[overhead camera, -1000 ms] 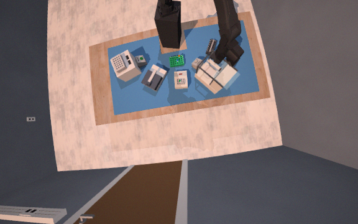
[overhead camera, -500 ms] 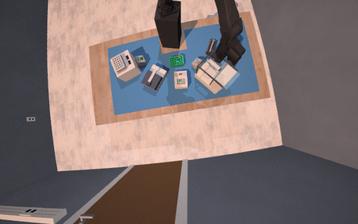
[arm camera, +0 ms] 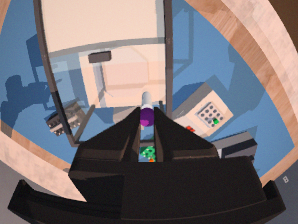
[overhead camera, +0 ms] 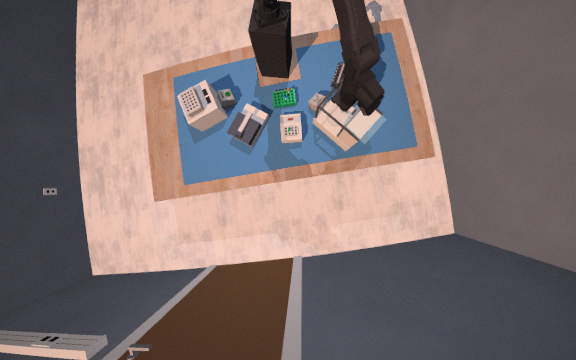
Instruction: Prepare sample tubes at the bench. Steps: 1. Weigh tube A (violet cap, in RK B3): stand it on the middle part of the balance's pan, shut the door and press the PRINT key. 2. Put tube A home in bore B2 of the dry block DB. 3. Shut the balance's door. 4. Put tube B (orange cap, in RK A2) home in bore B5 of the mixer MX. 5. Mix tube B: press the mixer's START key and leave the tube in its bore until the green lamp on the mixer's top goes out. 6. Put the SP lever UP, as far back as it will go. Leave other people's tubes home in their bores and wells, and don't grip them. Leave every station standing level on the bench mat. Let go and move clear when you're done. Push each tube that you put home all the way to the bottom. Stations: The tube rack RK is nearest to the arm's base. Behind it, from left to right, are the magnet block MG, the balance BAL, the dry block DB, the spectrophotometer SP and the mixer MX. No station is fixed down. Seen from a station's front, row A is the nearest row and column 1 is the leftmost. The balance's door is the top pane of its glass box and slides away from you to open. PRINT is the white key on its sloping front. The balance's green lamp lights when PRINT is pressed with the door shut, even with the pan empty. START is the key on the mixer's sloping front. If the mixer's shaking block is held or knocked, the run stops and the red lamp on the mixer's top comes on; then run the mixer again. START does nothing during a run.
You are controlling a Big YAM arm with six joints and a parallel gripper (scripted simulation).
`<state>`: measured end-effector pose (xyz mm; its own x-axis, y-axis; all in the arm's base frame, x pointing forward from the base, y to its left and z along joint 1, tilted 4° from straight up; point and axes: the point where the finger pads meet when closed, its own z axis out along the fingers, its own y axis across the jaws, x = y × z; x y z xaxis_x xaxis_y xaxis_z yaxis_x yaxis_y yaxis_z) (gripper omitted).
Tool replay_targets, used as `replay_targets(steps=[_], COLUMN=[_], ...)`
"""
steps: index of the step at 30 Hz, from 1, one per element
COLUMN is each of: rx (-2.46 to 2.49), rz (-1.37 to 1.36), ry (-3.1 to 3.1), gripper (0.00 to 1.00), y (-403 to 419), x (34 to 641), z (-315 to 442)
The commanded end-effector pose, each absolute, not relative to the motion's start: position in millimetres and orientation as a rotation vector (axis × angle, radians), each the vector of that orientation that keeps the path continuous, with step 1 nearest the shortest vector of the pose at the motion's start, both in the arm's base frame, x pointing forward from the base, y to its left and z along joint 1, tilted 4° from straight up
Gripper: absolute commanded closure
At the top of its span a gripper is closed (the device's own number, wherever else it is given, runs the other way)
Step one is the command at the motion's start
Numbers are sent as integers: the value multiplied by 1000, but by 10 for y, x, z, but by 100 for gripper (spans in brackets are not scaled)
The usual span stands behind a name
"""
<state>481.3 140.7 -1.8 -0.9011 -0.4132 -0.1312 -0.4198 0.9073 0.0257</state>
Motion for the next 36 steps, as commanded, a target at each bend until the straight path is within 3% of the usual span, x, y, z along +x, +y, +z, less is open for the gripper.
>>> replay_targets(steps=[1, 9, 11, 36], rx=[-705, -909, -1001, -1654], rz=[72, 13, 19, 35], ry=[2873, 2789, 2820, 2585], gripper=[91, 91, 91, 91], y=[1292, 911, 746, -386], x=[5213, 5418, 5152, 4573], z=[-23, -239, -503, -1455])
